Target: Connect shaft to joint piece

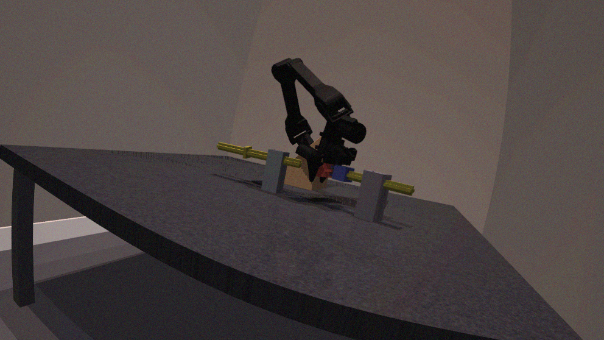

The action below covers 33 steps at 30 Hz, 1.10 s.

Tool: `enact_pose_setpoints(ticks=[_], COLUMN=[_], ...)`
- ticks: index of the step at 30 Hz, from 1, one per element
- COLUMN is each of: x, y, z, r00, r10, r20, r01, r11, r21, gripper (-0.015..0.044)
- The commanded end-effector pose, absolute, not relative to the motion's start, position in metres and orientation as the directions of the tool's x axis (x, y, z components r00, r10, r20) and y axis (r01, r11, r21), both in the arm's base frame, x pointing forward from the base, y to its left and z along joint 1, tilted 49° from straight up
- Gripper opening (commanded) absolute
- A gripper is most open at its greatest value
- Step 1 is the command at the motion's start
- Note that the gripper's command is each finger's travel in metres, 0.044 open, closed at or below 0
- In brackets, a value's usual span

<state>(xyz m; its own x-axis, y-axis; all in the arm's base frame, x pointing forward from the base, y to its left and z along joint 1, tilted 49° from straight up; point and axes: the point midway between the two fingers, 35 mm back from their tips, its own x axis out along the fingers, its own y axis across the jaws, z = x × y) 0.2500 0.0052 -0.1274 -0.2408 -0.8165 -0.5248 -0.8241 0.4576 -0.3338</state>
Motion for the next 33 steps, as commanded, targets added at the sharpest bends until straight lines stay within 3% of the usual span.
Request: enact_pose_setpoints(ticks=[1, 15, 20, 23, 33], x=[0.2502, 0.25, 0.25, 0.25, 0.25], y=[0.0051, 0.0052, 0.0052, 0.0052, 0.0052], z=[-0.1273, -0.1273, -0.1273, -0.1273, -0.1273], r00=[-0.24, -0.241, -0.241, -0.241, -0.241], r10=[-0.818, -0.817, -0.817, -0.817, -0.817], r20=[-0.523, -0.524, -0.524, -0.524, -0.524], r01=[-0.827, -0.824, -0.824, -0.824, -0.824], r11=[0.454, 0.458, 0.458, 0.458, 0.458], r21=[-0.33, -0.333, -0.333, -0.333, -0.333], gripper=[0.0, 0.0, 0.0131, 0.0147, 0.0409])
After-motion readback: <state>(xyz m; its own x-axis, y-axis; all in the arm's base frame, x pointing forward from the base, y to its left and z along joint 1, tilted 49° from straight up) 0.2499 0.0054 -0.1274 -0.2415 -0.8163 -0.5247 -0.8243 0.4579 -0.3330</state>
